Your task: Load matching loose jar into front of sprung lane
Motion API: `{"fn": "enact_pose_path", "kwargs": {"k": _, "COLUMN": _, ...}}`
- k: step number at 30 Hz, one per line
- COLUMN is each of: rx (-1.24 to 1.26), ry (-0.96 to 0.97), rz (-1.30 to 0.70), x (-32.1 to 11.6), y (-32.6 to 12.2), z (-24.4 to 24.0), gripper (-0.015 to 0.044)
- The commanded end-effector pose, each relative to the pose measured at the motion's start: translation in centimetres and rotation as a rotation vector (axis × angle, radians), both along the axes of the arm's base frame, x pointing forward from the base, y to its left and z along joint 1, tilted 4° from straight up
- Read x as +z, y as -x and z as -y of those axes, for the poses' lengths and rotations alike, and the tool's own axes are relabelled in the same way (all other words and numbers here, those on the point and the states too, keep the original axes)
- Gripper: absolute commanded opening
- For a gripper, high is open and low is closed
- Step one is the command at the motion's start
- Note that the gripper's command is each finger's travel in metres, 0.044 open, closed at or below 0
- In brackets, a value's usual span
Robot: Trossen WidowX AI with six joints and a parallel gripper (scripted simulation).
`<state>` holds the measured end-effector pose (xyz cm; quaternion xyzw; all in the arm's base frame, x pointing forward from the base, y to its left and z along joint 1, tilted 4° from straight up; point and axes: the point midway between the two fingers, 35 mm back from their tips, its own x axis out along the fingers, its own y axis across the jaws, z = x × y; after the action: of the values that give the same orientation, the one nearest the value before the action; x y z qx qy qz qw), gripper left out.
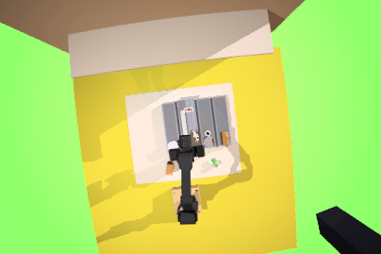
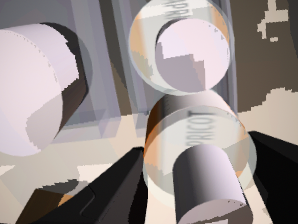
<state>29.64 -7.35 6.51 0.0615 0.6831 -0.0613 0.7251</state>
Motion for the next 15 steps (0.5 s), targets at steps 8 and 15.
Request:
{"fn": "enact_pose_path", "kwargs": {"k": 8, "rx": -0.003, "ry": 0.004, "rz": 0.034, "x": 0.61, "y": -1.33, "z": 0.22, "gripper": 0.0}}
{"fn": "enact_pose_path", "kwargs": {"k": 15, "rx": -0.003, "ry": 0.004, "rz": 0.034, "x": 0.71, "y": -1.57, "z": 0.26, "gripper": 0.0}}
